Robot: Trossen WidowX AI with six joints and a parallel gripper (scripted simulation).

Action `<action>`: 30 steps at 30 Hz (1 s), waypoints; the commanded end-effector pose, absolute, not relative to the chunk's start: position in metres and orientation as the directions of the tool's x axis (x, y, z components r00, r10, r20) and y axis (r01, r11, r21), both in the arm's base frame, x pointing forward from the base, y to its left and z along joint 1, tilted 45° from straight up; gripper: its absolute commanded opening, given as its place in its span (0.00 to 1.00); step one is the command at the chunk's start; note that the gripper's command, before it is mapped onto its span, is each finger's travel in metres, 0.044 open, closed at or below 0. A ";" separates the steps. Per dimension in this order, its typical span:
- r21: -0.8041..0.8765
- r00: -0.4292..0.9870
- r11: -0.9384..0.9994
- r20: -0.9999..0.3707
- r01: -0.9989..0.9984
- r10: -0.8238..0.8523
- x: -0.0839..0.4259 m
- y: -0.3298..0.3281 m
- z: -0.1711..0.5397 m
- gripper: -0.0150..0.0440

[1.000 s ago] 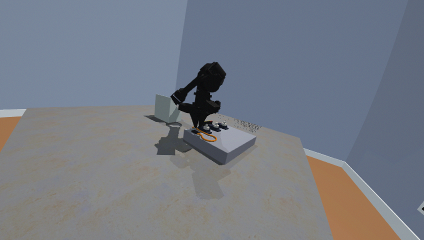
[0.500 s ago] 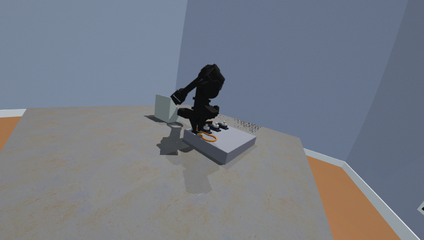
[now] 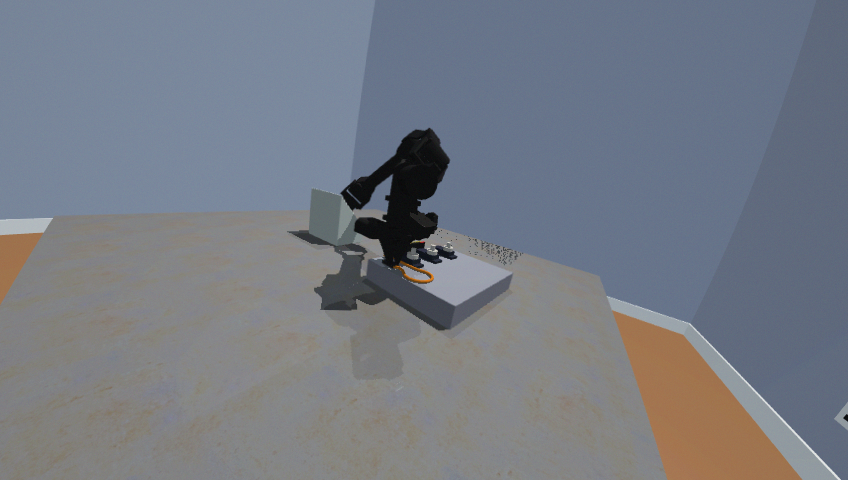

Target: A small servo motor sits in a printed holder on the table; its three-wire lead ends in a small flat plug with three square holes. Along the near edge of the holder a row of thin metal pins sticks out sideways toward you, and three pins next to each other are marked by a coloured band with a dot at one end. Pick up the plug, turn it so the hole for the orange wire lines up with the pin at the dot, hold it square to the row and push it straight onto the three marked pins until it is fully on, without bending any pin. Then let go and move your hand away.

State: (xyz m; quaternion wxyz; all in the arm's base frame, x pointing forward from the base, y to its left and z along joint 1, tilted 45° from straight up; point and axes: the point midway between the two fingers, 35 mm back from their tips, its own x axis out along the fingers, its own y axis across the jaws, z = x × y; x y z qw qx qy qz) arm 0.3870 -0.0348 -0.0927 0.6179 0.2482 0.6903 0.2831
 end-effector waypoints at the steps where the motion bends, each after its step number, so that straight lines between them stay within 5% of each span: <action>1: 0.697 -0.109 0.717 -0.713 -0.011 0.692 0.390 -0.044 -0.084 0.25; 13: 0.694 -0.110 0.720 -0.714 0.022 0.692 0.393 -0.072 -0.052 0.25; 30: 0.545 -0.111 0.647 -0.714 0.533 0.692 0.378 -0.054 -0.022 0.25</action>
